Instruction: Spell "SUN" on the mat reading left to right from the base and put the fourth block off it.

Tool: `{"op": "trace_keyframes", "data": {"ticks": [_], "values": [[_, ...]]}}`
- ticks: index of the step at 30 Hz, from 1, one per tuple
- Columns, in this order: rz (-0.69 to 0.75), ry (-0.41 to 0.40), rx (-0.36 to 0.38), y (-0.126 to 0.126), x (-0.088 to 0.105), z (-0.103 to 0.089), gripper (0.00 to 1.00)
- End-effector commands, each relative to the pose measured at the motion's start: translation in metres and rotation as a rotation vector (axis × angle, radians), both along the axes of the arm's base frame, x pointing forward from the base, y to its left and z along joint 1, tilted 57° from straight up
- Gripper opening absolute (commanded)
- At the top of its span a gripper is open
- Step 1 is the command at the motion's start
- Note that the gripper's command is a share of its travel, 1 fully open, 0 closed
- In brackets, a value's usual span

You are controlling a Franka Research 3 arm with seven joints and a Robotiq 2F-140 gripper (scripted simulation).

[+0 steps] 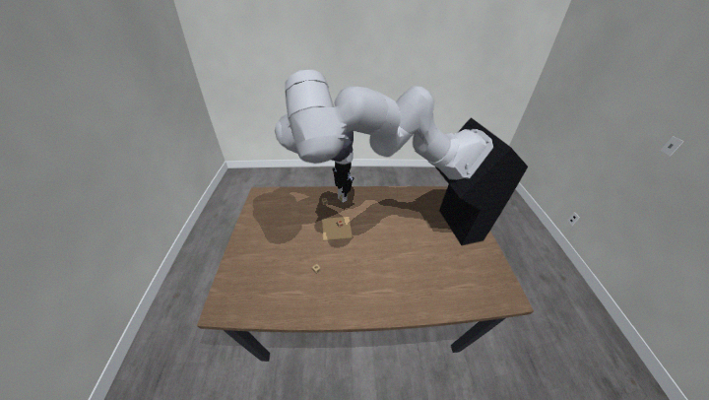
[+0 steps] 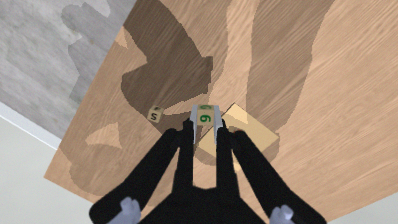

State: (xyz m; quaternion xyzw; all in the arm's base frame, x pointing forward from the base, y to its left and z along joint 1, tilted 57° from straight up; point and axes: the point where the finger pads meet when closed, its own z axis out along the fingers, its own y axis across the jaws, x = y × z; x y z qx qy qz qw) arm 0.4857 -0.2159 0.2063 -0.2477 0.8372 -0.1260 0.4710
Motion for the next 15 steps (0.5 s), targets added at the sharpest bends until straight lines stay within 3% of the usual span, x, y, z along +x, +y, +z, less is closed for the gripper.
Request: {"op": "trace_keyframes", "data": {"ticks": [1,13,15], "values": [[-0.082,0.008,0.116,-0.003,-0.0004,-0.0006,0.13],[-0.163,0.012,0.247,-0.003,0.002,-0.0027,0.13],[-0.194,0.013,0.295,-0.003,0.0029,-0.0036,0.13]]}}
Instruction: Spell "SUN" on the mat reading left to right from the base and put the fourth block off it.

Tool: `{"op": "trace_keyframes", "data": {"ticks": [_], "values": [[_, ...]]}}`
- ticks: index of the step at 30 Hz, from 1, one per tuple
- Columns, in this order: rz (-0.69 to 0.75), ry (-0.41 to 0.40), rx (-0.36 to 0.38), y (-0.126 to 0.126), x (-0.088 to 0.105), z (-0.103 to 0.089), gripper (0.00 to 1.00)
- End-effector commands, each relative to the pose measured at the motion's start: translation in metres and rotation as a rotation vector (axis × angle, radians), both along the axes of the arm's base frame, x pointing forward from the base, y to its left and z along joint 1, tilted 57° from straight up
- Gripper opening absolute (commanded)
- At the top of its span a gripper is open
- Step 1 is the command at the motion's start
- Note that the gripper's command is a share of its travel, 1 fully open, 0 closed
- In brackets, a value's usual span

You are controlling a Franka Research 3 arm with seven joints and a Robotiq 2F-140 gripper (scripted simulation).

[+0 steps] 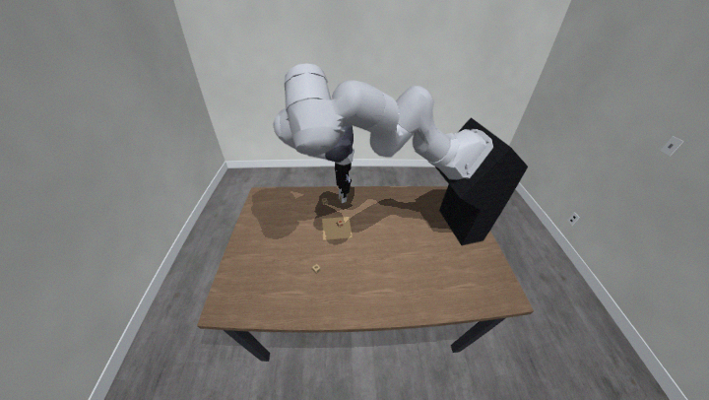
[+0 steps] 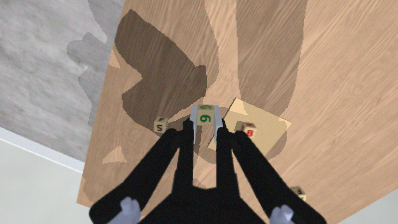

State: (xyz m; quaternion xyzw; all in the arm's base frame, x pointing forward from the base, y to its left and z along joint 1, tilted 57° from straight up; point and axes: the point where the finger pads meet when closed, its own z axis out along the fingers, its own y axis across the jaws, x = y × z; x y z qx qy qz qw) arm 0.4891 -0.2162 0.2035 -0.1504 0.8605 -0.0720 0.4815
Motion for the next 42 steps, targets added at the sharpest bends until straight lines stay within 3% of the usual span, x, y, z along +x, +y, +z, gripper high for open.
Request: {"op": "trace_keyframes", "data": {"ticks": [1,42], "values": [[-0.08,0.008,0.114,-0.003,0.0,-0.001,0.13],[-0.403,0.028,0.626,-0.002,0.008,-0.012,0.13]]}}
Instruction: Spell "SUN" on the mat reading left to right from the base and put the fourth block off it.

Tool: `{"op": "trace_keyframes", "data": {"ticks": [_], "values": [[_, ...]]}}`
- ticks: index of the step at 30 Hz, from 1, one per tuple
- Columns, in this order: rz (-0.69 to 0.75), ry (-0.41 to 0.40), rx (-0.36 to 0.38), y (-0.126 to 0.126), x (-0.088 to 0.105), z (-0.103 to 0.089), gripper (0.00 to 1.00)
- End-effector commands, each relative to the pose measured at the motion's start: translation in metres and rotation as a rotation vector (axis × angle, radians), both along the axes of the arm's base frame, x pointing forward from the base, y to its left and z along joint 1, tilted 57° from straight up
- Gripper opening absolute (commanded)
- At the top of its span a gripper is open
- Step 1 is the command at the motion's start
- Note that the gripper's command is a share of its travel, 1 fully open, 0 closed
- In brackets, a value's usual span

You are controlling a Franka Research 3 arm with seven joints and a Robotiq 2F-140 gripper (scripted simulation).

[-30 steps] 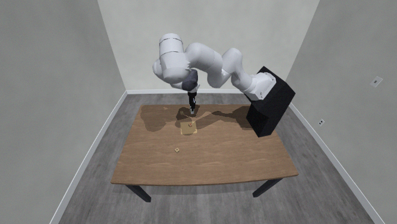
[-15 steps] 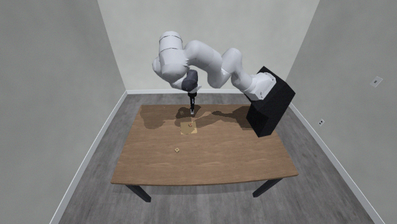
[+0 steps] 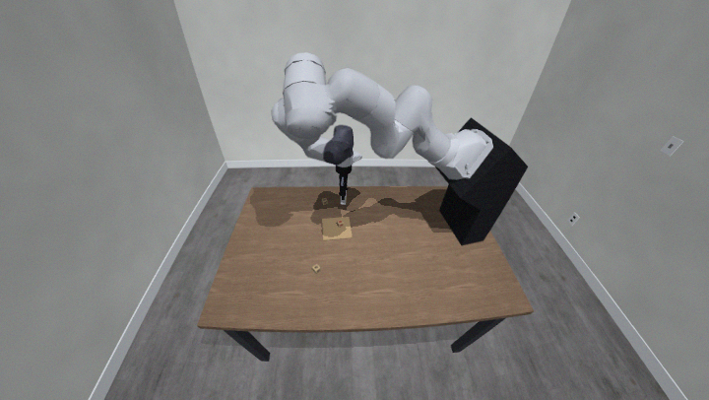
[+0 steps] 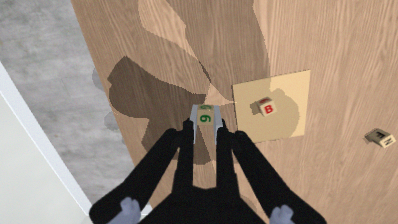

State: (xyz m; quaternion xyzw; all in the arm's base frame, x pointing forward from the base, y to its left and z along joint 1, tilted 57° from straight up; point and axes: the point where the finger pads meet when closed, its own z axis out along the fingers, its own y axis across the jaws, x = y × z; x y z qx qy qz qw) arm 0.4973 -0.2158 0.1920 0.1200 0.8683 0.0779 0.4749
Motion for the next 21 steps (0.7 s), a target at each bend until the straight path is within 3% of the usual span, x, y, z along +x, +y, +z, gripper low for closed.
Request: {"op": "trace_keyframes", "data": {"ticks": [1,5,12,15,18,21], "values": [[-0.082,0.006,0.113,-0.0028,-0.0002,-0.001,0.13],[-0.109,0.008,0.155,-0.0027,0.0004,-0.0021,0.13],[-0.113,-0.007,0.155,-0.0019,0.0006,-0.0025,0.13],[-0.13,-0.064,0.146,-0.0006,0.0008,-0.0032,0.13],[-0.17,-0.18,0.123,0.0005,0.0008,-0.0047,0.13],[-0.181,-0.213,0.116,0.0009,0.0007,-0.0053,0.13]]}}
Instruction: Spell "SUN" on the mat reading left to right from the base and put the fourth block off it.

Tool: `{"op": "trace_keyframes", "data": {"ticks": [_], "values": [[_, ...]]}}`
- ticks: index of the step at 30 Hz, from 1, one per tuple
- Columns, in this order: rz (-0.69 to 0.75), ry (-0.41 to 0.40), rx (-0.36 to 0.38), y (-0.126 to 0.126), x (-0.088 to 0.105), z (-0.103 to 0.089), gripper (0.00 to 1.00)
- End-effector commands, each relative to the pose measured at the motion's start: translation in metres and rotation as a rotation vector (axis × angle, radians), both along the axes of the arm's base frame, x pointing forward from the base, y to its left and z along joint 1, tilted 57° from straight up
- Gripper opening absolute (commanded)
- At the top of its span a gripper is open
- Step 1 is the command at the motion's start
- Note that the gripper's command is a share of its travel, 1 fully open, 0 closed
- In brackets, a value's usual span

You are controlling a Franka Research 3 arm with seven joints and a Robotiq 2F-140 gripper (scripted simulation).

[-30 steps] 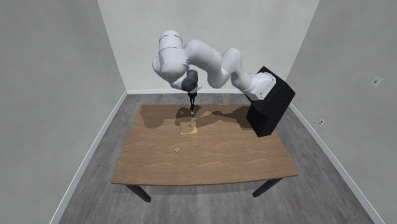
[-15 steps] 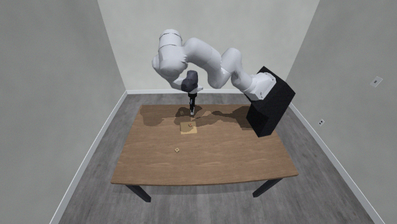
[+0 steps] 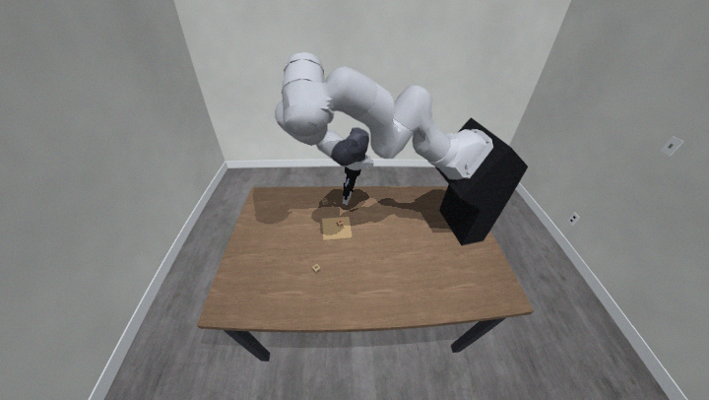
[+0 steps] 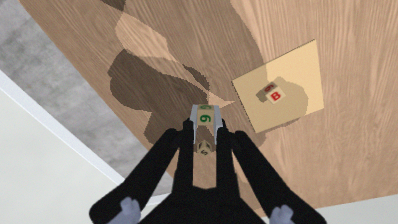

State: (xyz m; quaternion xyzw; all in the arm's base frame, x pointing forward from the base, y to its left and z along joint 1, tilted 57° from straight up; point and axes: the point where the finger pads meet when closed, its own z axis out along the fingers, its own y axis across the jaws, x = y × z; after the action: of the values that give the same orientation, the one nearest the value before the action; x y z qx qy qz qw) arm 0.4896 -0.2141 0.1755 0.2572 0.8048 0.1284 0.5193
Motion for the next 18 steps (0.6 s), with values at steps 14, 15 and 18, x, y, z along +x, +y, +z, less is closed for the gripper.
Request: {"op": "trace_keyframes", "data": {"ticks": [14,15,18], "values": [[-0.064,-0.238,-0.16,0.0013,0.0085,0.0083,0.13],[-0.069,-0.247,-0.163,0.0013,0.0084,0.0082,0.13],[-0.083,-0.278,-0.172,0.0016,0.0085,0.0078,0.13]]}}
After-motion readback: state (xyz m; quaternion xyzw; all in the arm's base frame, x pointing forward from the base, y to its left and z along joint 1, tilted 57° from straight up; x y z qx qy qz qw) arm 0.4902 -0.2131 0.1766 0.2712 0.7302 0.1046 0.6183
